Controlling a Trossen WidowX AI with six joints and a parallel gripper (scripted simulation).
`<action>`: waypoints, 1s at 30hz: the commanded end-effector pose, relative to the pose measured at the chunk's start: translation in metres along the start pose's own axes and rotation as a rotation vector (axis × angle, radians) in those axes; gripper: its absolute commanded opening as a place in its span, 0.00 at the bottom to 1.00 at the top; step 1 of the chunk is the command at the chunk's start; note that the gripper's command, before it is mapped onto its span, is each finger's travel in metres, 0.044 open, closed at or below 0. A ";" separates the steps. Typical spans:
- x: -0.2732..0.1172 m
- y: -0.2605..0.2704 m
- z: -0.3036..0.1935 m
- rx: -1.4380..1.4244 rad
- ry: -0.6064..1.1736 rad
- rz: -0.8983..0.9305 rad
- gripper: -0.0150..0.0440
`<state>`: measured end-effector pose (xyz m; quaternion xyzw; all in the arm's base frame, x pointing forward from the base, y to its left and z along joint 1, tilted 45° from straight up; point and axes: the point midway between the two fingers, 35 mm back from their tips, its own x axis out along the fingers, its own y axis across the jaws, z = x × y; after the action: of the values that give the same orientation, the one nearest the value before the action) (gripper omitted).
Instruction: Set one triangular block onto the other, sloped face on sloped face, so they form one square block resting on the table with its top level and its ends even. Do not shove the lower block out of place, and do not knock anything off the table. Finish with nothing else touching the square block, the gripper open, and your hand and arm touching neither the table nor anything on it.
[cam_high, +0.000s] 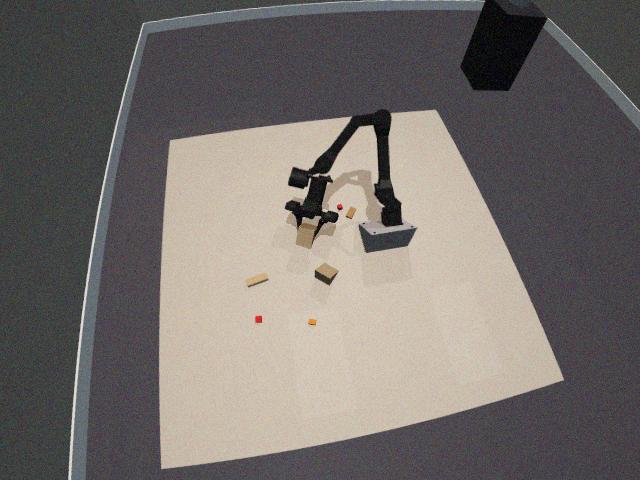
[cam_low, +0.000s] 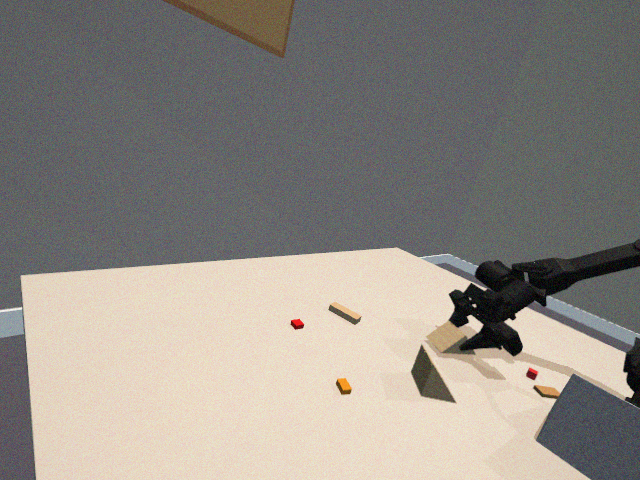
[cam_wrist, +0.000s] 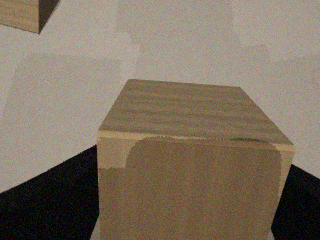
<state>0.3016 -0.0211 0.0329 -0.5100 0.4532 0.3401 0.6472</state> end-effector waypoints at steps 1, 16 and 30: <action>-0.015 -0.005 0.016 0.001 -0.005 -0.013 0.25; -0.064 -0.001 0.061 0.002 -0.009 -0.014 0.25; -0.058 0.001 0.059 0.232 0.041 0.012 0.25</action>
<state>0.2943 0.0373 0.0929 -0.4682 0.4808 0.3041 0.6762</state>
